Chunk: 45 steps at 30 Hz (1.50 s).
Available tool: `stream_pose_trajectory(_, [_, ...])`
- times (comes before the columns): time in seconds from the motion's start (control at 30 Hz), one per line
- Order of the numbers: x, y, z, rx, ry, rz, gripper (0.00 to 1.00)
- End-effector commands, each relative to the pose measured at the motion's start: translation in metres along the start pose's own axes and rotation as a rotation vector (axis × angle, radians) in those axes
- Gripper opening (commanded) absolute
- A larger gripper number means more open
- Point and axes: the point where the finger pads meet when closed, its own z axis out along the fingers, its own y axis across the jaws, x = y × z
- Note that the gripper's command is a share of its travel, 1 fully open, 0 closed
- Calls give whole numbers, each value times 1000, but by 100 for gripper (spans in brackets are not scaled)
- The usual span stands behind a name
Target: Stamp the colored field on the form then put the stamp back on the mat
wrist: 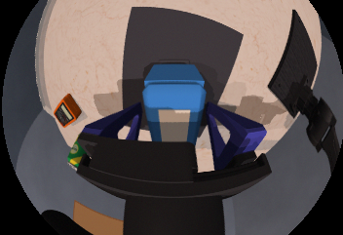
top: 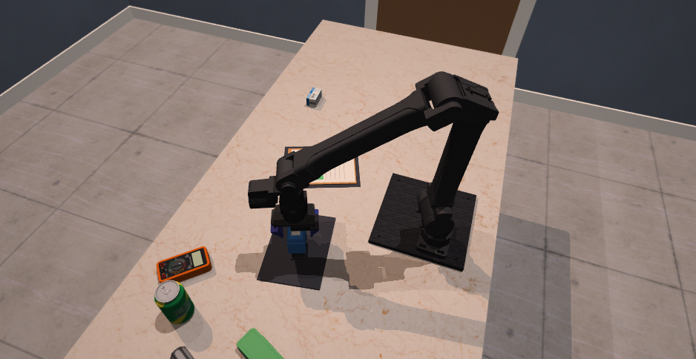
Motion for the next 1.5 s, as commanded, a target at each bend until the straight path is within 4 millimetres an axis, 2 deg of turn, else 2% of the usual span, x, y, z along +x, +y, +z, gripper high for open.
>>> stream_pose_trajectory(0.0, [3,7,-6,-30,-1,-12,81])
stream_pose_trajectory(0.6, [3,7,-6,-30,-1,-12,81])
stream_pose_trajectory(0.63, [3,9,-11,-36,-1,-12,81])
stream_pose_trajectory(0.67, [3,22,-30,-65,0,-12,81])
stream_pose_trajectory(0.73, [4,21,-49,-66,0,-12,81])
stream_pose_trajectory(0.8, [4,21,-49,-66,0,-12,81])
stream_pose_trajectory(0.9, [4,18,-95,-69,0,-12,81])
stream_pose_trajectory(0.97, [4,17,-115,-70,0,-11,81])
stream_pose_trajectory(1.03, [3,17,-120,-70,0,-10,81])
stream_pose_trajectory(1.1, [4,18,-107,-36,-1,-10,81])
stream_pose_trajectory(1.13, [3,-3,-85,22,-2,-10,81])
stream_pose_trajectory(1.37, [3,0,-86,13,-2,-10,81])
stream_pose_trajectory(1.4, [3,14,-114,-63,0,-10,81])
stream_pose_trajectory(1.47, [3,14,-114,-63,0,-10,81])
